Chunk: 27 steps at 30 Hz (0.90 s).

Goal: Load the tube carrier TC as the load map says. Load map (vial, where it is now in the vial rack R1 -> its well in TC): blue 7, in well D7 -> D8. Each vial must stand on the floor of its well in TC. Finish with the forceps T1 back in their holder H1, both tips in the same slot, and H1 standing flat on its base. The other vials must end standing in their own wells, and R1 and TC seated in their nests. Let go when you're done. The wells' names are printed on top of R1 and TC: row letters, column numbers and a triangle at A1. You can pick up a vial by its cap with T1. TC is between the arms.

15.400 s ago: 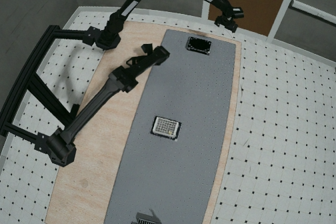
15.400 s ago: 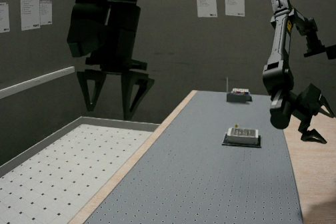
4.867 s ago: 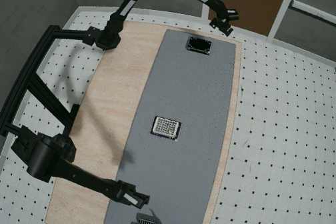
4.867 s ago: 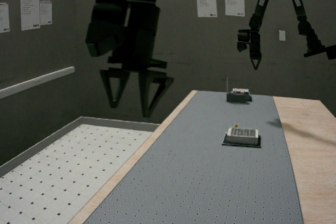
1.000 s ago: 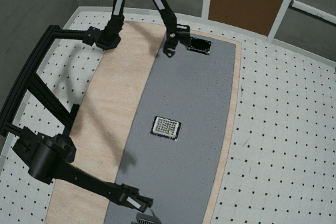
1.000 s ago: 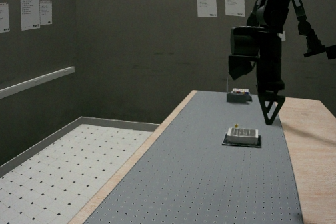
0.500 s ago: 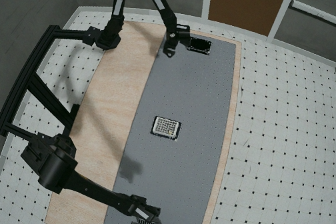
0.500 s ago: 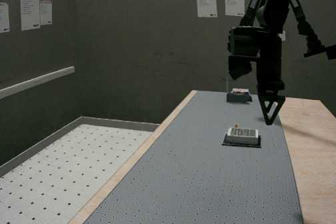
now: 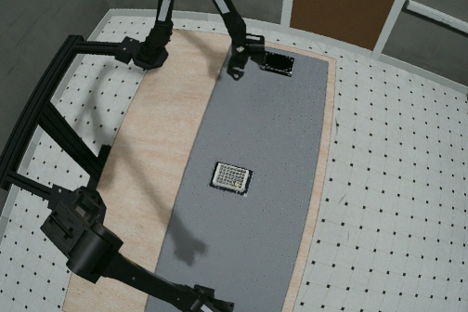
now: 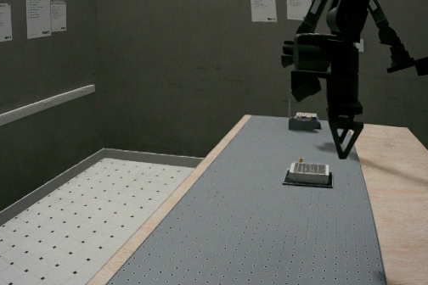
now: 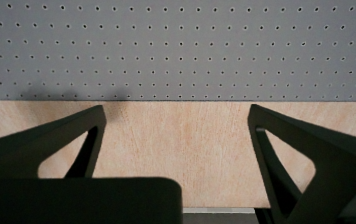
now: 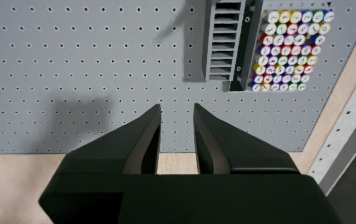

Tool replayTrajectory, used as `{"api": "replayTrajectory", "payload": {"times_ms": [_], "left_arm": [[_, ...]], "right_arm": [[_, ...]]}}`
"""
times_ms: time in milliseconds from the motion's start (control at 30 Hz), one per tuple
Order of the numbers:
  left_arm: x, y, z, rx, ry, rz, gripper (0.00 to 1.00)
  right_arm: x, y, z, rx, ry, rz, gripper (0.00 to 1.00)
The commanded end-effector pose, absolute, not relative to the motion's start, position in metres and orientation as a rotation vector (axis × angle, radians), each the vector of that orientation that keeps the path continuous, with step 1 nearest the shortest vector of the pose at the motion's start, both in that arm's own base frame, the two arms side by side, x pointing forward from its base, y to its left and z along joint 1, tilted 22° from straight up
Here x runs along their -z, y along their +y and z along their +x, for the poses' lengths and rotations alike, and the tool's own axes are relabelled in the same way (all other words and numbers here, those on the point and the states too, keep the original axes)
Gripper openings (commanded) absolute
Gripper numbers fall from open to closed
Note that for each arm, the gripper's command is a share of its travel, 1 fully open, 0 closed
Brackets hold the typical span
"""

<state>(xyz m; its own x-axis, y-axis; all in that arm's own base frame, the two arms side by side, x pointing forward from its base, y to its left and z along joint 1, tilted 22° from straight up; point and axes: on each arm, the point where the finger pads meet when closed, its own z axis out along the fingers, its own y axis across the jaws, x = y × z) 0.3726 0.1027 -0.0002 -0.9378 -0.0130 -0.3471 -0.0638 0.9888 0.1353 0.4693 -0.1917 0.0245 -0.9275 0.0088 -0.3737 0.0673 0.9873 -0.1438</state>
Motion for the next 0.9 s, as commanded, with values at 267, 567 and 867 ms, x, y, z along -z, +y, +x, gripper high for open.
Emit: {"api": "replayTrajectory", "payload": {"times_ms": [267,567,867], "left_arm": [[-0.005,0.103,0.379,-0.211,2.766,-0.043,1.00],[-0.005,0.103,0.379,-0.211,2.766,-0.043,1.00],[-0.005,0.103,0.379,-0.211,2.766,-0.043,1.00]], "right_arm": [[-0.021,-0.229,0.504,0.212,2.775,0.049,0.24],[-0.024,-0.248,0.525,0.213,2.774,0.049,0.24],[-0.029,-0.272,0.549,0.215,2.773,0.050,0.24]]}}
